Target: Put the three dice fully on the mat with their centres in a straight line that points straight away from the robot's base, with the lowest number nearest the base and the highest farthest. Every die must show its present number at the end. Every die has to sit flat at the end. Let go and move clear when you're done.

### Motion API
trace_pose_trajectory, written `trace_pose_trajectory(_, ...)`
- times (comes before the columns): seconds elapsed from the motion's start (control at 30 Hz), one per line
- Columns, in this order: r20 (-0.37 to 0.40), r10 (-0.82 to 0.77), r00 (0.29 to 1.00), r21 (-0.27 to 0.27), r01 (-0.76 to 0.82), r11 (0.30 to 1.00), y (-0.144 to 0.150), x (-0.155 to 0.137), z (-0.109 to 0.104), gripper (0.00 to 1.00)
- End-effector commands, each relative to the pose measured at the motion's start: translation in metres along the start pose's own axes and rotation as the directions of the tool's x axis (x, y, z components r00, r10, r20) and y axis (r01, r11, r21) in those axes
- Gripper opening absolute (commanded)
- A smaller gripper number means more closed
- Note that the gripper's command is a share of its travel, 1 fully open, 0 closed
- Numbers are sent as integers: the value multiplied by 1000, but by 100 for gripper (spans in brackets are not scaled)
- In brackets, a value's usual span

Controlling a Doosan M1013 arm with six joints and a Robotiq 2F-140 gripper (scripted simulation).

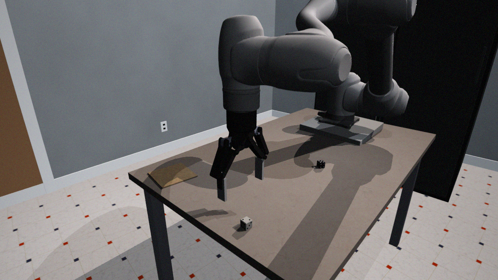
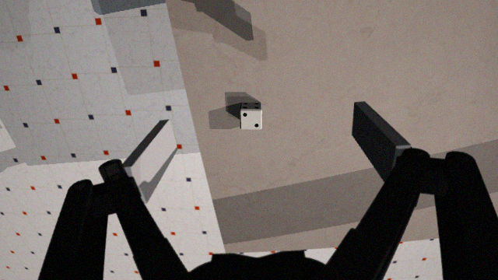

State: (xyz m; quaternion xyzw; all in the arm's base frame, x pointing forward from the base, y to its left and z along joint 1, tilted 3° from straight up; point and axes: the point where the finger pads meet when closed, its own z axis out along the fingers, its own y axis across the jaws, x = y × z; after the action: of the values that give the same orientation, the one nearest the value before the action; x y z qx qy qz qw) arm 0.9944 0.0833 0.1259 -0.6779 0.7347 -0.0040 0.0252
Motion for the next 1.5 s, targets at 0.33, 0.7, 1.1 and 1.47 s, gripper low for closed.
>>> trace_pose_trajectory(0.33, 1, 0, 1000, 1, 0, 1000, 0, 0, -43, 100)
trace_pose_trajectory(0.7, 1, 85, 996, 1, -85, 996, -10, -23, -37, 100)
trace_pose_trajectory(1.1, 1, 107, 994, 1, -107, 994, -13, -29, -35, 100)
trace_pose_trajectory(1.47, 1, 97, 995, 1, -97, 995, -13, -29, -35, 100)
